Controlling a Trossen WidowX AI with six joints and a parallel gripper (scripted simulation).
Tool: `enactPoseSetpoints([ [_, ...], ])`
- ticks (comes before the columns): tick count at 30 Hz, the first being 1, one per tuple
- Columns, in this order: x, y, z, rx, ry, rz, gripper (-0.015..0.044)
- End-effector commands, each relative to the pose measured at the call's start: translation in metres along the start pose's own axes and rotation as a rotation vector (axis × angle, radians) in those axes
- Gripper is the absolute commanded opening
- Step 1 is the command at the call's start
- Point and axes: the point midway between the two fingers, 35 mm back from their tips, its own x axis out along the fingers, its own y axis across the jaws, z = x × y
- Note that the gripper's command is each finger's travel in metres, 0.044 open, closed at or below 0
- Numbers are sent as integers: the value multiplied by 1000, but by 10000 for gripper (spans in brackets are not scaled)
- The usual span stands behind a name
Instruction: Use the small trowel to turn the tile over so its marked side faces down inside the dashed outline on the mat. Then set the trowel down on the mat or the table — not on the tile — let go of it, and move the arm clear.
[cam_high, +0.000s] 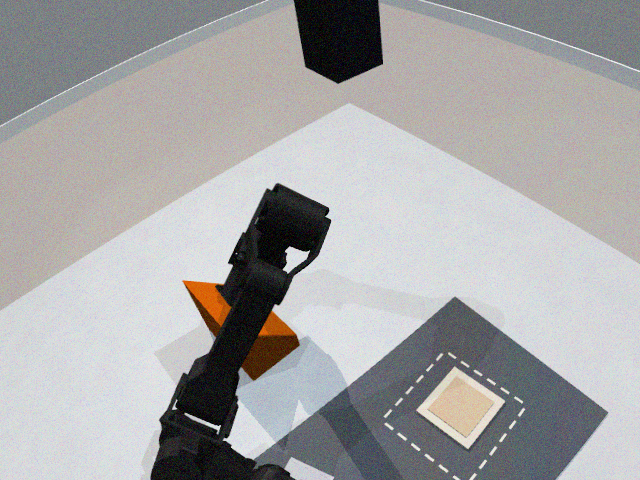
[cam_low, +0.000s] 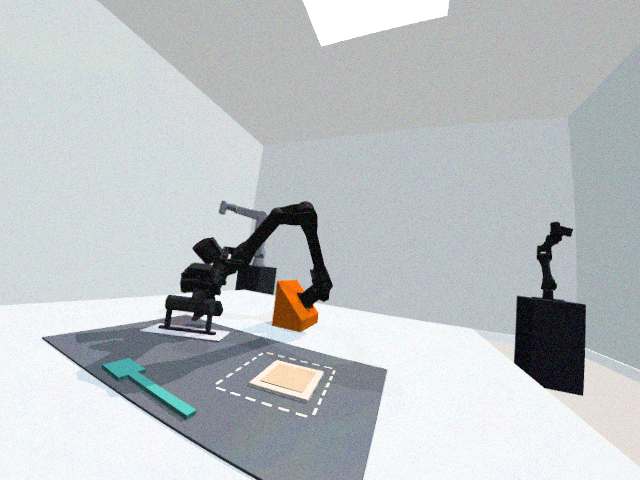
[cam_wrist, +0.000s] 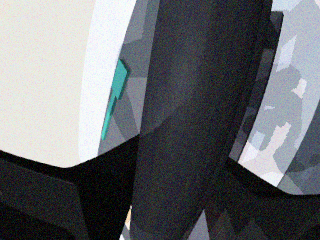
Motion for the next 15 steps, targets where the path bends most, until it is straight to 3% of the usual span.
enactPoseSetpoints([
  [1, 0, 0, 0, 0, -1, 1, 210],
  [5, 0, 0, 0, 0, -1, 1, 300],
  [15, -1, 0, 1, 0, -3, 1, 300],
])
